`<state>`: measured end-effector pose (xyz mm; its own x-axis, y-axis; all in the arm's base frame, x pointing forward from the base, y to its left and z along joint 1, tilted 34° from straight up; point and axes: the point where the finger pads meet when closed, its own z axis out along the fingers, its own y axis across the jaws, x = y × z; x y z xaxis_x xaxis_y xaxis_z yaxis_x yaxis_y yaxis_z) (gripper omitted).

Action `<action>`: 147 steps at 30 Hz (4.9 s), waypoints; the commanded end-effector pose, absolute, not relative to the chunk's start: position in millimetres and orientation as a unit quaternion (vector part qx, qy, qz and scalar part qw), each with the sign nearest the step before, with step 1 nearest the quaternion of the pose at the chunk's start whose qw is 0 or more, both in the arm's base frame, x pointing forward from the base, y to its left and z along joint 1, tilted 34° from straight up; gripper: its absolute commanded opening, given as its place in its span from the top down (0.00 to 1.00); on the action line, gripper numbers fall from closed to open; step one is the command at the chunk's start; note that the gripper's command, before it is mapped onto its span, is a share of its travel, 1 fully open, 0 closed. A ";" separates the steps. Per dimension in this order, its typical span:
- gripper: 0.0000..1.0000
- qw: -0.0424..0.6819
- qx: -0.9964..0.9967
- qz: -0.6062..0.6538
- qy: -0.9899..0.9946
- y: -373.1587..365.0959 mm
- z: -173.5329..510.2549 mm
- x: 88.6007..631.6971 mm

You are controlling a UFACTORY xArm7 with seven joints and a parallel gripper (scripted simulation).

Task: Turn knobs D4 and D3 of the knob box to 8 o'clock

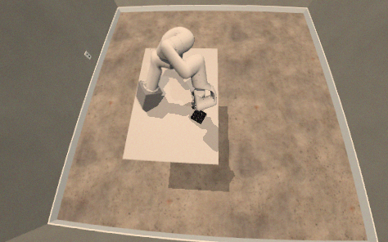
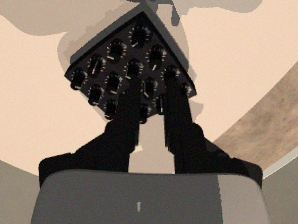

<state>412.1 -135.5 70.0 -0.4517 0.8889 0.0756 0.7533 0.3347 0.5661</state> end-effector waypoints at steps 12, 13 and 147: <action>0.81 0.049 0.701 0.291 0.650 -137.8 74.2 411.1; 0.81 0.044 0.713 0.292 0.636 -137.9 74.5 411.0; 0.81 -0.003 0.806 0.296 0.512 -125.5 42.0 432.2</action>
